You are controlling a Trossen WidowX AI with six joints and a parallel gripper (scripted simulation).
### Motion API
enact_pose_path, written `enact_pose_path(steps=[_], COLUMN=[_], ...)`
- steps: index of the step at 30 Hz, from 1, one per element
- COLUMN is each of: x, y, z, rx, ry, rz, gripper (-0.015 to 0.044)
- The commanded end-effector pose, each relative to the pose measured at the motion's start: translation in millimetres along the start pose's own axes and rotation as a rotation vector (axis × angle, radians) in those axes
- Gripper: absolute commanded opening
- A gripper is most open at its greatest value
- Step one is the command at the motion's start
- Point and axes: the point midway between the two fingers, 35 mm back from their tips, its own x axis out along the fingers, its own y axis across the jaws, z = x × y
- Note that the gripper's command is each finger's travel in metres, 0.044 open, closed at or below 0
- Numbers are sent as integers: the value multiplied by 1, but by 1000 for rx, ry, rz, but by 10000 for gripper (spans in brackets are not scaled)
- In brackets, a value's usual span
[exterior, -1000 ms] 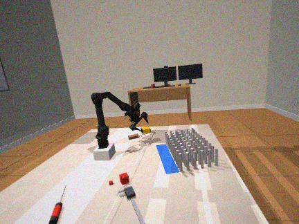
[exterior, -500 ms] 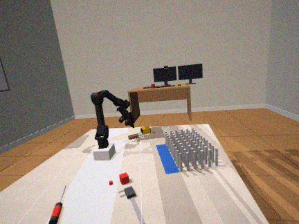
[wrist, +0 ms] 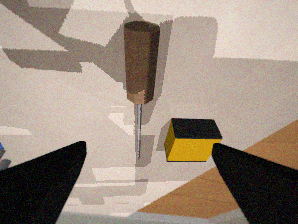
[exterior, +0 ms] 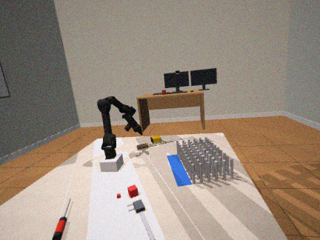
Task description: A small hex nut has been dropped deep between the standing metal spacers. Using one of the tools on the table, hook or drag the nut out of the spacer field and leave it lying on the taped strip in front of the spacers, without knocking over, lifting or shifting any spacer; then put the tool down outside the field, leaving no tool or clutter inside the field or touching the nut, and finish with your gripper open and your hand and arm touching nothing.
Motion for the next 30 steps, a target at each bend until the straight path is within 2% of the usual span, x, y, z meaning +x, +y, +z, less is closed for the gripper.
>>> enact_pose_path(steps=[1, 4, 17, 23, 30], x=[33, 48, 49, 49, 49], y=[5, 6, 6, 6, 6], z=[14, 19, 20, 20, 20], rx=[-9, -19, -20, -20, -20], ry=[-8, -4, -4, -4, -4], rz=[17, 13, 13, 13, 13], gripper=[440, 440, 440, 282, 280])
